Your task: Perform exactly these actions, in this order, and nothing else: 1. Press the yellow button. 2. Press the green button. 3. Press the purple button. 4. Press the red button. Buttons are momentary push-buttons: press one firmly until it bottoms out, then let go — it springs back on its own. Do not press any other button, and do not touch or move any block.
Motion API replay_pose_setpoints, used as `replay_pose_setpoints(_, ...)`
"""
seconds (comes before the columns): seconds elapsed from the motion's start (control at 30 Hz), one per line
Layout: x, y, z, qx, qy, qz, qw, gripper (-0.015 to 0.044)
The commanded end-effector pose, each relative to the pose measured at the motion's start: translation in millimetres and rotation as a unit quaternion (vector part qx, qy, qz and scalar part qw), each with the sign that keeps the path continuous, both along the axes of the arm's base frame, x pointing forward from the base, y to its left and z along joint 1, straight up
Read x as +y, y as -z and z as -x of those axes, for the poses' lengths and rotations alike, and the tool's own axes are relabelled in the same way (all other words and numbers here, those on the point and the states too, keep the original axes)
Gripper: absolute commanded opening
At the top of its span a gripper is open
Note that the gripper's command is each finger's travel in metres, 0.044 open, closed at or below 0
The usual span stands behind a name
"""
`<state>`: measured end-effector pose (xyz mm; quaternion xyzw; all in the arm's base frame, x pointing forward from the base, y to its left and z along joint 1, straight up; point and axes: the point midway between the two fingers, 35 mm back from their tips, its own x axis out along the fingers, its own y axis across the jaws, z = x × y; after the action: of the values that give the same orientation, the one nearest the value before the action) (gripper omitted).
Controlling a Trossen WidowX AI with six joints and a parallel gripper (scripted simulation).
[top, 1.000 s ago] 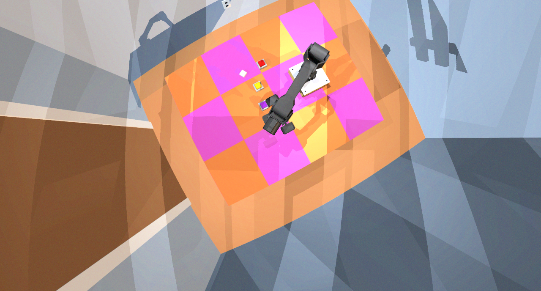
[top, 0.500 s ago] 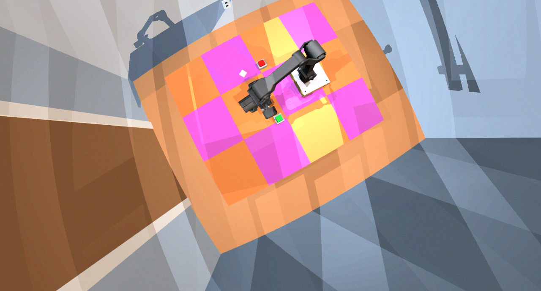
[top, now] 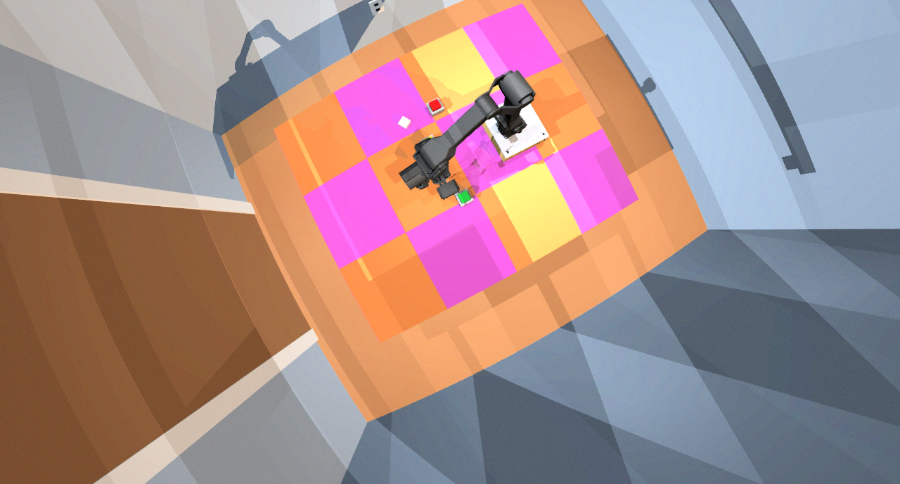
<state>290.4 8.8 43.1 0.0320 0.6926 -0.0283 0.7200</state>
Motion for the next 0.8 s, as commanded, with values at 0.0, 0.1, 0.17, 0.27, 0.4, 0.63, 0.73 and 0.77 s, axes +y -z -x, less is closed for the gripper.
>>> replay_pose_setpoints(0.0, 0, 11, 3, 0.008, -0.003, 0.000, 1.000, 0.0020)
replay_pose_setpoints(0.1, 0, 16, 2, 0.008, -0.003, 0.000, 1.000, 0.0020)
replay_pose_setpoints(0.17, 0, 19, 2, 0.008, -0.003, 0.000, 1.000, 0.0020)
replay_pose_setpoints(0.27, 0, 24, 2, 0.008, -0.003, 0.000, 1.000, 0.0020)
replay_pose_setpoints(0.4, 0, 30, 3, 0.008, -0.003, 0.000, 1.000, 0.0020)
replay_pose_setpoints(0.63, 0, 33, 3, 0.008, -0.003, 0.000, 1.000, 0.0020)
replay_pose_setpoints(0.73, 0, 33, 3, 0.008, -0.003, 0.000, 1.000, 0.0020)
replay_pose_setpoints(0.77, 0, 33, 3, 0.008, -0.003, 0.000, 1.000, 0.0020)
